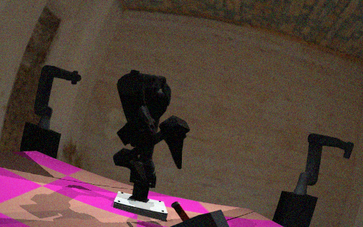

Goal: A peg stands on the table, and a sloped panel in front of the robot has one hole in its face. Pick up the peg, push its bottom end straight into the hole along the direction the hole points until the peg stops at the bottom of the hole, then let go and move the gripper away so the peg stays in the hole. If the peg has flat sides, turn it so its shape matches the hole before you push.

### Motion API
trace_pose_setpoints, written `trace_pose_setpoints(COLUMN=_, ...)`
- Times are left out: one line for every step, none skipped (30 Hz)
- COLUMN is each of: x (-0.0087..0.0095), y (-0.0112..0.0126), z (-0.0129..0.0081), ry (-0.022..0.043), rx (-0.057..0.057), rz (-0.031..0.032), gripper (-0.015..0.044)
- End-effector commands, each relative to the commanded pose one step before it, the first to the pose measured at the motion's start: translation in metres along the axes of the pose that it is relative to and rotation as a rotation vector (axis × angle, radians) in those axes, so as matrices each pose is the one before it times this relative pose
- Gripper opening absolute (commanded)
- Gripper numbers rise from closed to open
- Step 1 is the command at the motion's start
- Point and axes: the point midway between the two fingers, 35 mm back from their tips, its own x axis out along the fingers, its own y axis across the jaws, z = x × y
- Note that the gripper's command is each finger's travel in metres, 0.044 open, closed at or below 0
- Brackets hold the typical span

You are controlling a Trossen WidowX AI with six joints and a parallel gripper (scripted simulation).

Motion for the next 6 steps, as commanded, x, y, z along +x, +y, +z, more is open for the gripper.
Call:
trace_pose_setpoints(x=-0.00275, y=0.00222, z=0.00031, ry=0.0002, rx=-0.0065, rz=0.00736, gripper=0.044)
trace_pose_setpoints(x=0.0, y=0.0, z=0.0, ry=0.0, rx=0.0, rz=0.0, gripper=0.044)
trace_pose_setpoints(x=0.0, y=0.0, z=0.0, ry=0.0, rx=0.0, rz=0.0, gripper=0.044)
trace_pose_setpoints(x=0.0, y=0.0, z=0.0, ry=0.0, rx=0.0, rz=0.0, gripper=0.044)
trace_pose_setpoints(x=0.0, y=0.0, z=0.0, ry=0.0, rx=0.0, rz=0.0, gripper=0.044)
trace_pose_setpoints(x=0.0, y=0.0, z=0.0, ry=0.0, rx=0.0, rz=0.0, gripper=0.044)
